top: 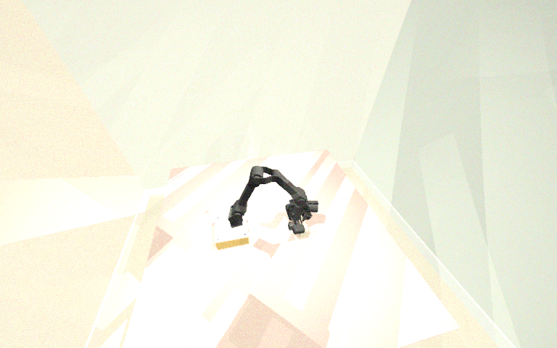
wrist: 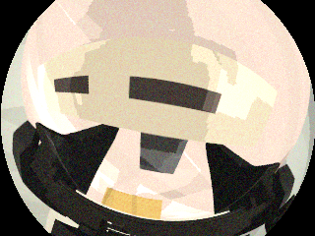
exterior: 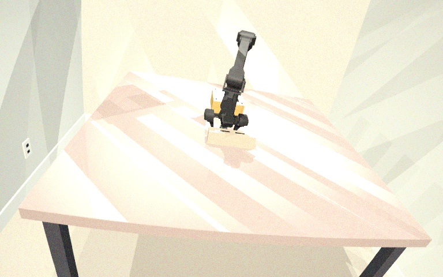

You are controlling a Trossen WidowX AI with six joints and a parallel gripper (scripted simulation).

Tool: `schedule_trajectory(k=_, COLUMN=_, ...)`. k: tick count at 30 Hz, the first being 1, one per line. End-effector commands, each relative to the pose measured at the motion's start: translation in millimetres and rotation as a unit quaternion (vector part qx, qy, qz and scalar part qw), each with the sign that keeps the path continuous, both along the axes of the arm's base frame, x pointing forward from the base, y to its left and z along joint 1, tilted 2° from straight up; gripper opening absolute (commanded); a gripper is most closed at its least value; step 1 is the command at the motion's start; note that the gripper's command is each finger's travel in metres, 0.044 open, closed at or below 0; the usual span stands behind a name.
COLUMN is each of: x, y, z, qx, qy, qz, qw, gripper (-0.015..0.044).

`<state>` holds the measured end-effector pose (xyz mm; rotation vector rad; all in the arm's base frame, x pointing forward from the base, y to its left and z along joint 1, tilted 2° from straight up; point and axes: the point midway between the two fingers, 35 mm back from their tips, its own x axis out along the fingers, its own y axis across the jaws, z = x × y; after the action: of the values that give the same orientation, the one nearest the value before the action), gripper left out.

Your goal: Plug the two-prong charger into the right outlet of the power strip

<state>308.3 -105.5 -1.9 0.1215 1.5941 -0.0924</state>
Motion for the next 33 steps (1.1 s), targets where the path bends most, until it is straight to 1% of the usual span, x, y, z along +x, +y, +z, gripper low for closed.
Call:
schedule_trajectory(k=1, x=-2.3, y=0.9, z=-1.4, qx=0.001, qy=0.000, qz=0.002, qw=1.000, gripper=0.0440)
schedule_trajectory(k=33, x=-10.5, y=2.0, z=-1.9, qx=-0.001, qy=-0.010, qz=0.002, qw=1.000, gripper=0.0440)
